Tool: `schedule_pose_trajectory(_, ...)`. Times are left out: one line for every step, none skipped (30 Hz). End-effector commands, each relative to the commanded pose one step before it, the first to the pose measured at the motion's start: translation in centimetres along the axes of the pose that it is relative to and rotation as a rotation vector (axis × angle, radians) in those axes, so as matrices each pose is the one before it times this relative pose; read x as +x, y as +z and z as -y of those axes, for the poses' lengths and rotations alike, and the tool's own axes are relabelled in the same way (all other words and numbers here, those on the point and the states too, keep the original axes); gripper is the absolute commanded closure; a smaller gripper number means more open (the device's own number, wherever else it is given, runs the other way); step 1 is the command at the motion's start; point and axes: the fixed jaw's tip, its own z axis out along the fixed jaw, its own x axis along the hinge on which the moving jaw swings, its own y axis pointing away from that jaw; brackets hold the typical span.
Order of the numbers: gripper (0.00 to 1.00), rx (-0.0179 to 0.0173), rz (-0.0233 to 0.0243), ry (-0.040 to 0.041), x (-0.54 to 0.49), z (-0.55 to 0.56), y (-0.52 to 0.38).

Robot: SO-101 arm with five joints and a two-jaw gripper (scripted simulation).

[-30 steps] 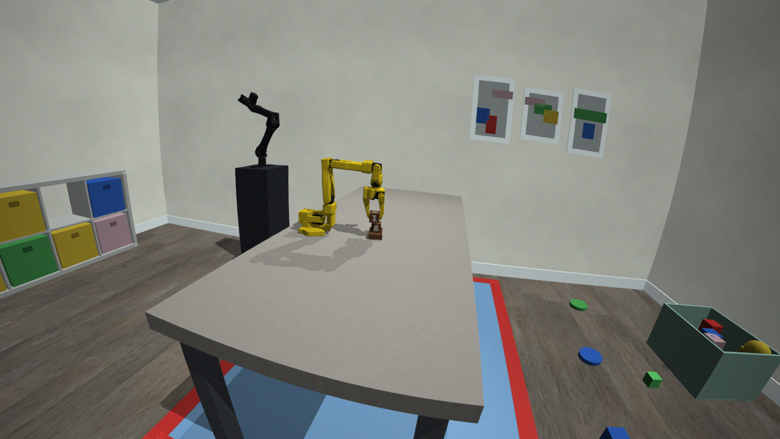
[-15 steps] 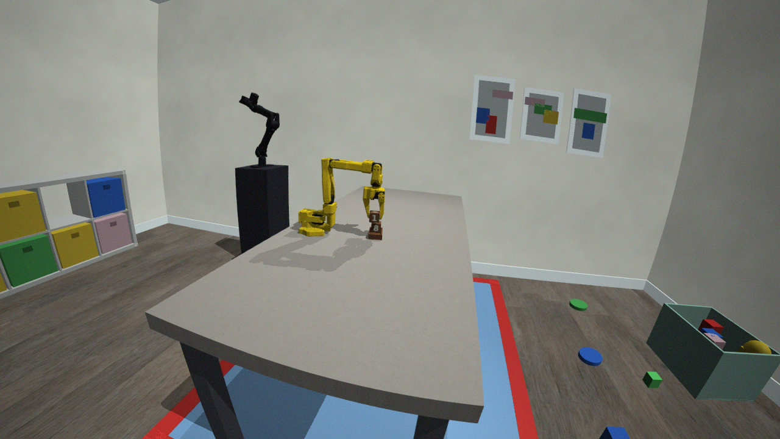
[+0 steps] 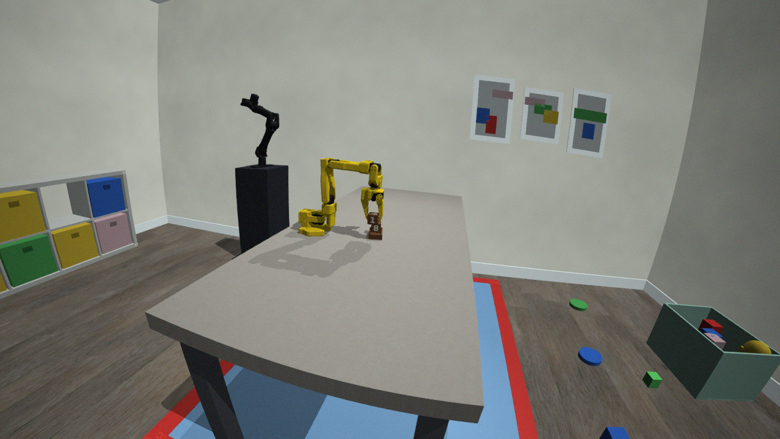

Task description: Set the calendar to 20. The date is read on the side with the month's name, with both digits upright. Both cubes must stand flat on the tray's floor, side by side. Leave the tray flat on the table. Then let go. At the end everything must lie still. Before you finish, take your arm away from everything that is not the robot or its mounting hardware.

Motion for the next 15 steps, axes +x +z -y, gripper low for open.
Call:
schedule_pose_trajectory(1.0, 0.05693, -0.00689, 0.06513, 1.281, 0.704, -0.6345)
schedule_pose_trajectory(1.0, -0.00004, -0.00031, 0.03526, 0.636, -0.035, 0.063)
schedule_pose_trajectory(1.0, -0.00008, -0.0003, 0.03726, 0.676, -0.038, 0.0673)
schedule_pose_trajectory(1.0, -0.00004, -0.00035, 0.03905, 0.712, -0.042, 0.0714)
schedule_pose_trajectory(1.0, -0.00009, -0.00036, 0.04049, 0.743, -0.045, 0.0749)
schedule_pose_trajectory(1.0, -0.00005, -0.00033, 0.04169, 0.768, -0.048, 0.0782)
schedule_pose_trajectory(1.0, -0.00006, -0.00039, 0.04251, 0.788, -0.051, 0.0808)
schedule_pose_trajectory(1.0, -0.00005, -0.00037, 0.04304, 0.802, -0.053, 0.0828)
schedule_pose_trajectory(1.0, -0.00007, -0.00035, 0.0432, 0.81, -0.054, 0.0841)
schedule_pose_trajectory(1.0, -0.00008, -0.00038, 0.04301, 0.811, -0.055, 0.0849)
schedule_pose_trajectory(1.0, -0.00006, -0.00037, 0.04254, 0.805, -0.056, 0.0846)
schedule_pose_trajectory(1.0, -0.00005, -0.00034, 0.04166, 0.794, -0.056, 0.0845)
schedule_pose_trajectory(1.0, -0.00006, -0.00035, 0.04053, 0.776, -0.055, 0.0828)
schedule_pose_trajectory(1.0, -0.00005, -0.00034, 0.03905, 0.752, -0.053, 0.0801)
schedule_pose_trajectory(1.0, -0.00006, -0.00033, 0.03726, 0.721, -0.052, 0.0783)
